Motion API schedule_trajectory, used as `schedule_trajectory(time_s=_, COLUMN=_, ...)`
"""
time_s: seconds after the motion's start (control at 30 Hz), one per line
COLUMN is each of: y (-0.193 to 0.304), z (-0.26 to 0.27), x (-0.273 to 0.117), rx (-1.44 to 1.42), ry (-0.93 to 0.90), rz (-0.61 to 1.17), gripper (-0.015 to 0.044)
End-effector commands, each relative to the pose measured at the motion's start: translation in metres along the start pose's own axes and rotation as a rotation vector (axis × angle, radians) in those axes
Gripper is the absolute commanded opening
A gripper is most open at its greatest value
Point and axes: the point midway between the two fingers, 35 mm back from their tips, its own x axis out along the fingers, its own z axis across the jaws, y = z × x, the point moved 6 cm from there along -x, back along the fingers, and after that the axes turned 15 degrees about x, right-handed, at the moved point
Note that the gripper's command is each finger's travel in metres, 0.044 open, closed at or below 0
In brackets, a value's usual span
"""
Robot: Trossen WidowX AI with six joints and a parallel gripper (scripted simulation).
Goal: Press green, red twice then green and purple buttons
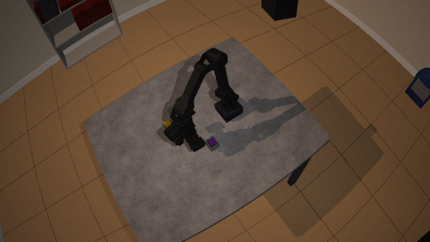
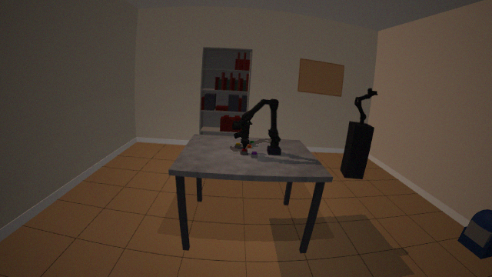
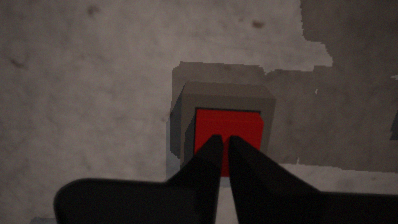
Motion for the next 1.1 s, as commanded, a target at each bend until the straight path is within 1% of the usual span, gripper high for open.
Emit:
schedule_trajectory(time_s=0.0, y=0.003, z=-0.002, x=0.008, rx=-0.005, ry=0.010, rz=0.012, gripper=0.0020)
schedule_trajectory(time_s=0.77, y=0.003, z=-0.002, x=0.008, rx=-0.005, ry=0.010, rz=0.012, gripper=0.0020)
schedule_trajectory(time_s=0.9, y=0.002, z=-0.001, x=-0.023, rx=-0.004, ry=0.009, rz=0.011, gripper=0.0020)
schedule_trajectory(time_s=1.07, y=0.002, z=-0.001, x=-0.025, rx=-0.005, ry=0.010, rz=0.012, gripper=0.0020)
